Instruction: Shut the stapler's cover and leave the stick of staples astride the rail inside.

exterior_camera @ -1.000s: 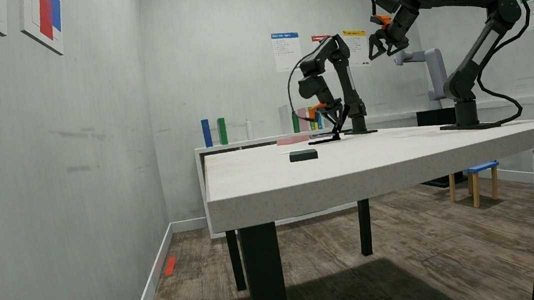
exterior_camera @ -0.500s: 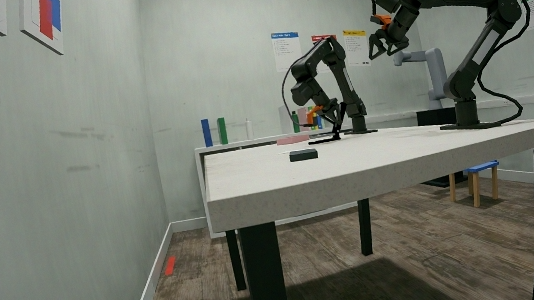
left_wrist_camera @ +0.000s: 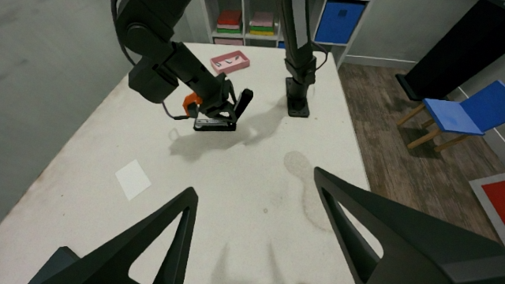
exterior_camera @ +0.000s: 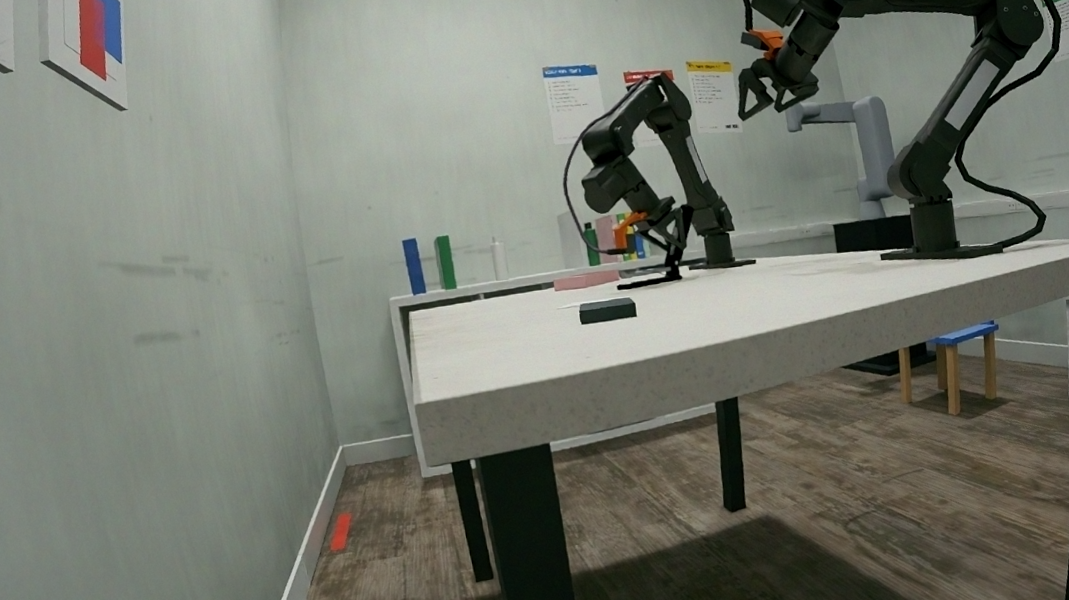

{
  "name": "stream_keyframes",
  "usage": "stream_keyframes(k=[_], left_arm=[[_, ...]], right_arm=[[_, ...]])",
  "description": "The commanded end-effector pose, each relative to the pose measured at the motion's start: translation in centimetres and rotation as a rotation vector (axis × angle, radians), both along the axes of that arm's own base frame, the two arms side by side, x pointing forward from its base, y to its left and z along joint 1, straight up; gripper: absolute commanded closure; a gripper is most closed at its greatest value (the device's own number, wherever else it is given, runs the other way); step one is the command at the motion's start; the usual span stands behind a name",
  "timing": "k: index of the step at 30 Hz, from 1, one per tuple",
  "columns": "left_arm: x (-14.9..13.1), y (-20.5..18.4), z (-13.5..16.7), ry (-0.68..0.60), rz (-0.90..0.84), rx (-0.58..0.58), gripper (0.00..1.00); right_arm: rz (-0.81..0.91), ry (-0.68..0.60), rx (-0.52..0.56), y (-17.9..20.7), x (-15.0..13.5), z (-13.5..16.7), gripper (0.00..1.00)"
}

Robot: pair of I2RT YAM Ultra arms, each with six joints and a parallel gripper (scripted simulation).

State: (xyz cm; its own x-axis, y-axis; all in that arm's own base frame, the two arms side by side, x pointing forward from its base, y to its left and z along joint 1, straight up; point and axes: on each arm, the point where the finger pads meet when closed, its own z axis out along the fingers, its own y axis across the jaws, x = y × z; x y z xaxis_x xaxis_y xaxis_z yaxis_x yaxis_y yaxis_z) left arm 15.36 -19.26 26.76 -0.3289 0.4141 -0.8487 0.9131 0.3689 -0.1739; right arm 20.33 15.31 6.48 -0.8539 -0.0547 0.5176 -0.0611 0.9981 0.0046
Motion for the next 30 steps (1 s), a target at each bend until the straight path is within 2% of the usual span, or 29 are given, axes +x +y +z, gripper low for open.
stream_keyframes(k=[1, 6, 7, 8, 16, 17, 18, 22, 27, 29, 30], left_arm=[[-0.1, -0.1, 1.3, -0.023, -0.012, -0.021, 0.00], [-0.1, -0.1, 1.3, -0.023, -0.012, -0.021, 0.00], [-0.1, -0.1, 1.3, -0.023, -0.012, -0.021, 0.00], [-0.1, -0.1, 1.3, -0.023, -0.012, -0.021, 0.00], [-0.1, -0.1, 1.3, -0.023, -0.012, -0.021, 0.00], [-0.1, -0.1, 1.3, -0.023, -0.012, -0.021, 0.00], [-0.1, -0.1, 1.3, -0.023, -0.012, -0.021, 0.00], [-0.1, -0.1, 1.3, -0.023, -0.012, -0.021, 0.00], [-0.1, -0.1, 1.3, -0.023, -0.012, -0.021, 0.00], [-0.1, -0.1, 1.3, -0.023, -0.012, -0.021, 0.00], [-0.1, -0.1, 1.3, -0.023, -0.012, -0.021, 0.00]], right_arm=[[0.000, 0.006, 0.002, -0.1, 0.5, 0.6, 0.49], [0.002, -0.027, 0.011, -0.1, 1.3, 1.8, 0.49], [0.000, -0.035, 0.015, -0.1, 1.4, 2.0, 0.38], [-0.009, -0.047, 0.017, -0.1, 1.5, 2.3, 0.36], [-0.042, -0.155, 0.063, 0.0, 3.0, 4.9, 0.36], [-0.042, -0.164, 0.059, 0.0, 3.2, 4.8, 0.47], [-0.041, -0.184, 0.048, -0.2, 3.6, 4.7, 0.50], [-0.067, -0.371, -0.012, -1.3, 6.8, 5.5, 0.50], [-0.066, -0.559, -0.088, -1.0, 7.0, 6.8, 0.50], [-0.066, -0.559, -0.088, -1.0, 7.0, 6.8, 0.50], [-0.073, -0.601, -0.104, -1.0, 7.3, 7.0, 0.50]])
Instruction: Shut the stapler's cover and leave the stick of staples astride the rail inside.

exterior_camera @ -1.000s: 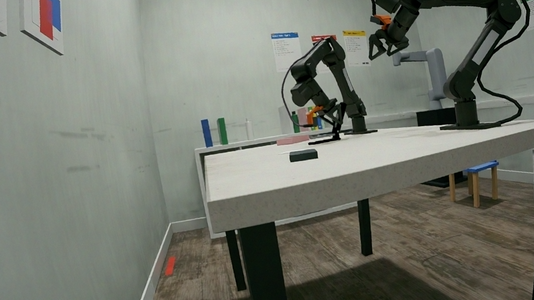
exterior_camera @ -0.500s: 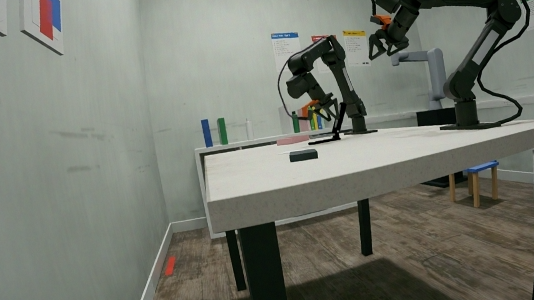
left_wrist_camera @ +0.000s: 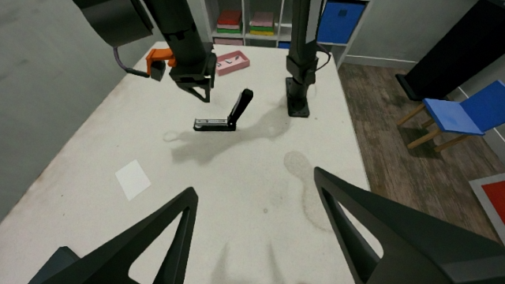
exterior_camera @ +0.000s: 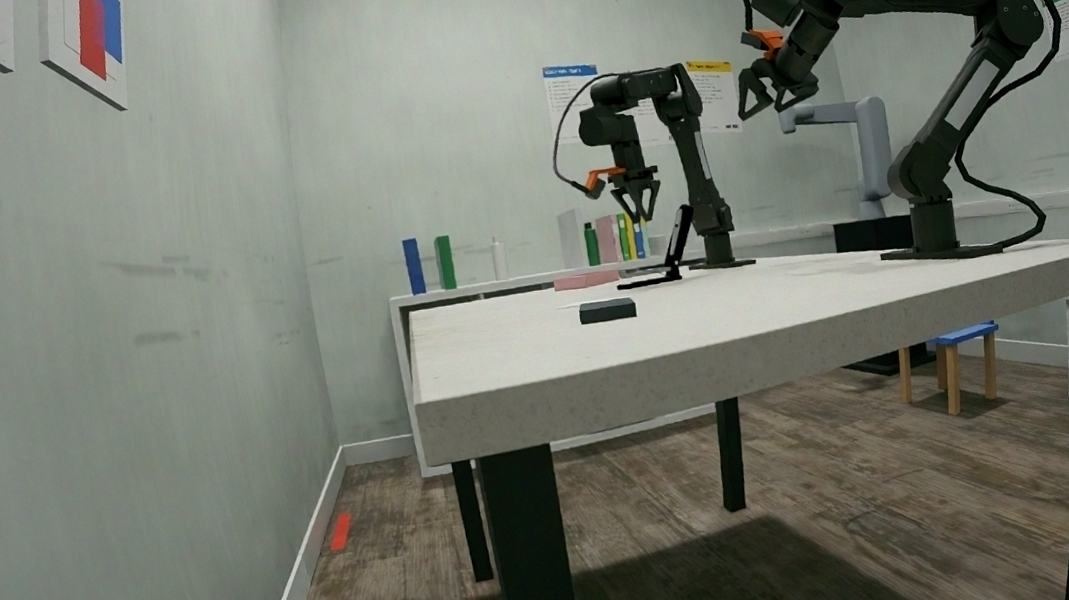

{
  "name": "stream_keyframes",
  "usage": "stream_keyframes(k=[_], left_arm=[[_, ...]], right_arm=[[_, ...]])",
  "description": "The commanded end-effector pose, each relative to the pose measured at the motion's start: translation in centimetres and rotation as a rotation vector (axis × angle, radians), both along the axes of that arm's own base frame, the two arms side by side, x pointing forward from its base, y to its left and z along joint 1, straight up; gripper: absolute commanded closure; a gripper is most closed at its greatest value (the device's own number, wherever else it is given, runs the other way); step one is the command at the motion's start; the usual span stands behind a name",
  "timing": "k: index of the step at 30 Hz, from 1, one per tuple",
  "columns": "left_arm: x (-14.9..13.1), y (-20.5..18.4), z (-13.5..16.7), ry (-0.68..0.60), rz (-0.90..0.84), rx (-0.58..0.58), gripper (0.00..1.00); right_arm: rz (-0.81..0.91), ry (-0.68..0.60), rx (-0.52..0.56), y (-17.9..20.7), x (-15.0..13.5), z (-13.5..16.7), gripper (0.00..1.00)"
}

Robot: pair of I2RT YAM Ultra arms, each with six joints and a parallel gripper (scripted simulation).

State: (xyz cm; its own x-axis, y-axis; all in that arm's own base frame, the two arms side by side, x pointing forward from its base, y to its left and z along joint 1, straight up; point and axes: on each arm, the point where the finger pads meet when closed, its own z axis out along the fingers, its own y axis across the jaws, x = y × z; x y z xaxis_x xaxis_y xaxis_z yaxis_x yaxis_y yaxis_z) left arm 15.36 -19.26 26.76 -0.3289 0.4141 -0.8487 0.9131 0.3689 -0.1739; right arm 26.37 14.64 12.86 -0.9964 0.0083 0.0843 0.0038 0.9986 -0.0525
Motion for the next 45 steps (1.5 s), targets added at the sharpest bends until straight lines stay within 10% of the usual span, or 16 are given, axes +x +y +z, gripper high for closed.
stream_keyframes(k=[1, 19, 31, 45], left_arm=[[-0.1, -0.1, 1.3, -0.023, -0.012, -0.021, 0.00], [-0.1, -0.1, 1.3, -0.023, -0.012, -0.021, 0.00], [-0.1, -0.1, 1.3, -0.023, -0.012, -0.021, 0.00], [-0.1, -0.1, 1.3, -0.023, -0.012, -0.021, 0.00]], right_arm=[[-0.036, -0.198, -0.074, -0.2, 1.3, 1.2, 0.50], [-0.118, -0.781, -0.040, 0.8, -3.5, 7.6, 0.50], [0.020, -0.781, 0.061, 0.3, -11.1, 4.5, 0.50], [0.078, -0.778, 0.086, 0.4, -12.5, 3.5, 0.50]])
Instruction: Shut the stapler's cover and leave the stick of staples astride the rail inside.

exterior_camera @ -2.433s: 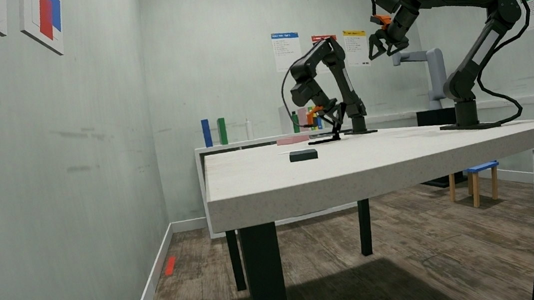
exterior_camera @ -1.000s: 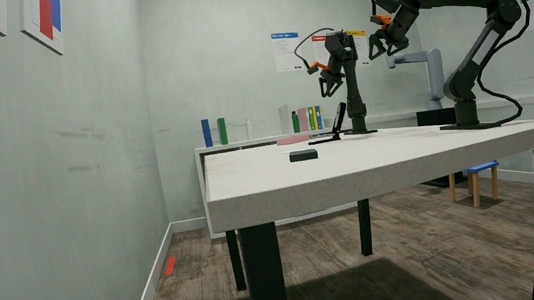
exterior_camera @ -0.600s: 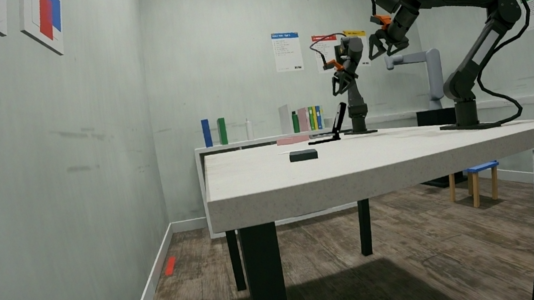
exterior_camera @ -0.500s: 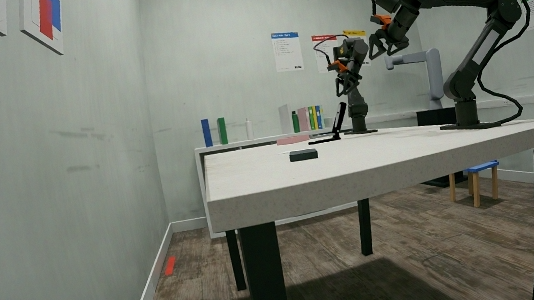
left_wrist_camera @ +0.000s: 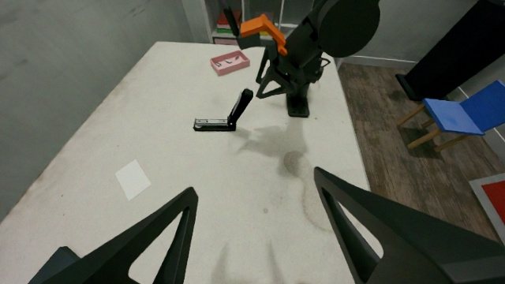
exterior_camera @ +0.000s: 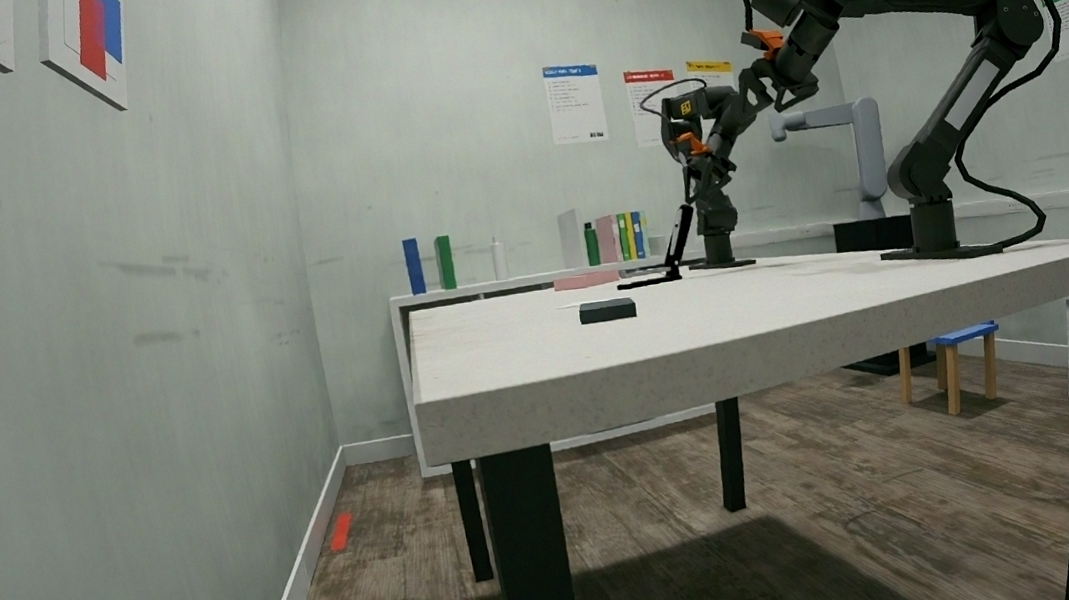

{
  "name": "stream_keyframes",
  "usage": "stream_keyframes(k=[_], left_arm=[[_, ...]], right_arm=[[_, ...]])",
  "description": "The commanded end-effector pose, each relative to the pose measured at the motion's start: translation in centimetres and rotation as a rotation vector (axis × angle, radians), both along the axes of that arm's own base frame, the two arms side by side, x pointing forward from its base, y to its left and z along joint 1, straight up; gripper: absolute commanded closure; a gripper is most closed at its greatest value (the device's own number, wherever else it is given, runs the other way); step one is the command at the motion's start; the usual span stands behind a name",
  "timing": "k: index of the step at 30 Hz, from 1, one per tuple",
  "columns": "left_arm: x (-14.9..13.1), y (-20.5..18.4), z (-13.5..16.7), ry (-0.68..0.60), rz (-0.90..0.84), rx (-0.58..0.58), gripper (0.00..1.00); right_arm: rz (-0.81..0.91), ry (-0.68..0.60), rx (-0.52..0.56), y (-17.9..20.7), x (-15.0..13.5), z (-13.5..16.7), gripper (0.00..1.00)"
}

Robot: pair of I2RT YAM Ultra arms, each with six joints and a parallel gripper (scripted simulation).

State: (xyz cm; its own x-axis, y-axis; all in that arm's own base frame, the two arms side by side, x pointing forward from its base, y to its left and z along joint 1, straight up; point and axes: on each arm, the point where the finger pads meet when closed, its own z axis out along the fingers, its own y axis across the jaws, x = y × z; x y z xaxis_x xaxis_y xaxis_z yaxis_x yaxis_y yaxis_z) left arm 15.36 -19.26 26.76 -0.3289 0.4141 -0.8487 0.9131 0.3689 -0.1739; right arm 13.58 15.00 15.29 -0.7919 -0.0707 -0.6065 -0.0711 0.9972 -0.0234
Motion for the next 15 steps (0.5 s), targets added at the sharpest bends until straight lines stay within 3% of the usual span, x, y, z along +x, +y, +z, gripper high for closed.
stream_keyframes(k=[1, 15], left_arm=[[-0.1, -0.1, 1.3, -0.023, -0.012, -0.021, 0.00], [-0.1, -0.1, 1.3, -0.023, -0.012, -0.021, 0.00]], right_arm=[[-0.008, -0.041, 0.040, 0.1, 0.3, 1.1, 0.50], [-0.013, -0.035, 0.038, 0.0, 1.8, 0.0, 0.50]])
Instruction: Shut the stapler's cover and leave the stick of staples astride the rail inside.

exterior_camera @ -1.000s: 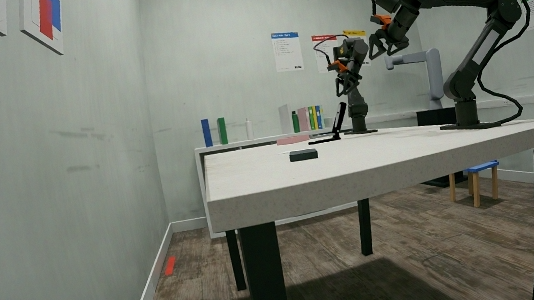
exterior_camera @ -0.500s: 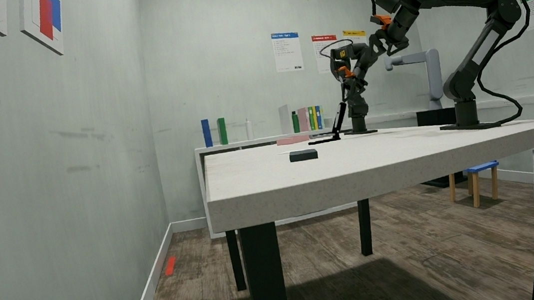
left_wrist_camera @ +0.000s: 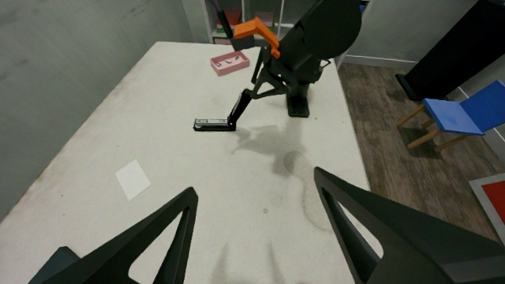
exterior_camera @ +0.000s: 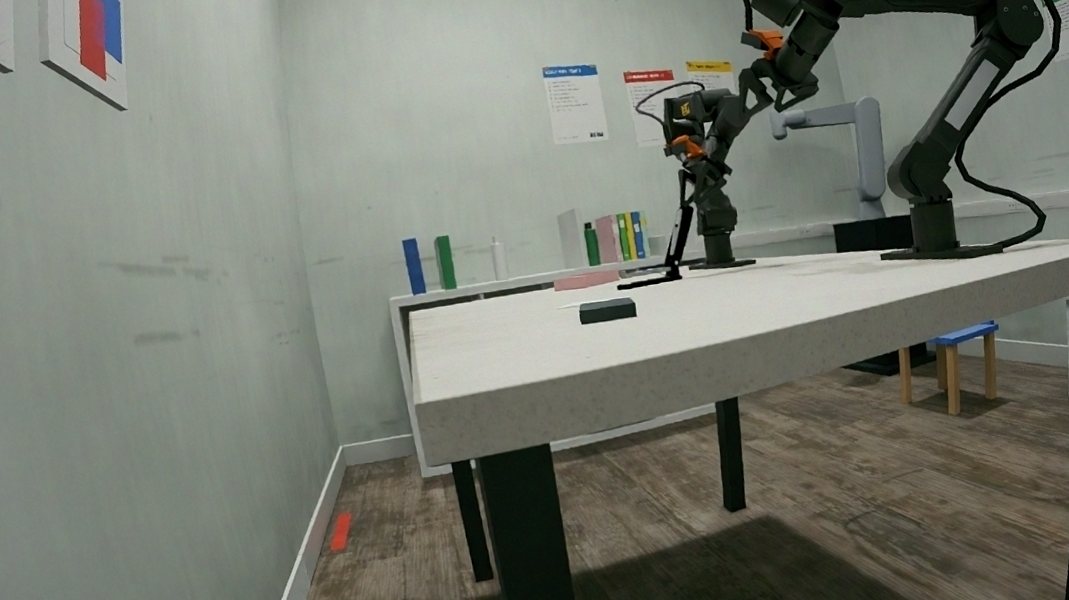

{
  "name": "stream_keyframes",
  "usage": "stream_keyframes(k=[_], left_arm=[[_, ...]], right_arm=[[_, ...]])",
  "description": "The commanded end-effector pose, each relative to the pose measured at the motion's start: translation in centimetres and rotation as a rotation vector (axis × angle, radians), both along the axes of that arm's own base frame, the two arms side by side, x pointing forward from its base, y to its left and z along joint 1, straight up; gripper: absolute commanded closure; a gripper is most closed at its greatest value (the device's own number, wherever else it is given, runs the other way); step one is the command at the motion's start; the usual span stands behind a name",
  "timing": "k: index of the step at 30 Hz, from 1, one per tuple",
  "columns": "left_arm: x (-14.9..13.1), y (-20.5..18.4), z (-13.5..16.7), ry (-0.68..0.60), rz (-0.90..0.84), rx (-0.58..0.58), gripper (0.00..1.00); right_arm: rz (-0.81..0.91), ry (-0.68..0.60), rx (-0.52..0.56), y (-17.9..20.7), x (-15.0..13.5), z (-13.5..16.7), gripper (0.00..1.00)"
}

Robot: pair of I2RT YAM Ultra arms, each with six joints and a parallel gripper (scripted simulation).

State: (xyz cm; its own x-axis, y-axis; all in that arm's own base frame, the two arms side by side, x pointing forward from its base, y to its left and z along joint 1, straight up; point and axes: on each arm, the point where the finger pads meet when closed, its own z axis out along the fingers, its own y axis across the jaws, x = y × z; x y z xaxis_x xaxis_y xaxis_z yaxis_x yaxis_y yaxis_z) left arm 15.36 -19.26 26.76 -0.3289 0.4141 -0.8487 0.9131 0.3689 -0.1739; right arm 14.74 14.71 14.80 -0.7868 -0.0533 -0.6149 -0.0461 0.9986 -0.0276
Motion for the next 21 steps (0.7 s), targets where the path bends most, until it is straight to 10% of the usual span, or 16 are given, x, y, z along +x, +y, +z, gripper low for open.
stream_keyframes(k=[1, 21], left_arm=[[-0.1, -0.1, 1.3, -0.023, -0.012, -0.021, 0.00], [-0.1, -0.1, 1.3, -0.023, -0.012, -0.021, 0.00]], right_arm=[[0.012, -0.025, 0.042, 0.3, 0.7, 0.4, 0.50], [0.014, -0.017, 0.035, 0.5, 2.3, -1.9, 0.50]])
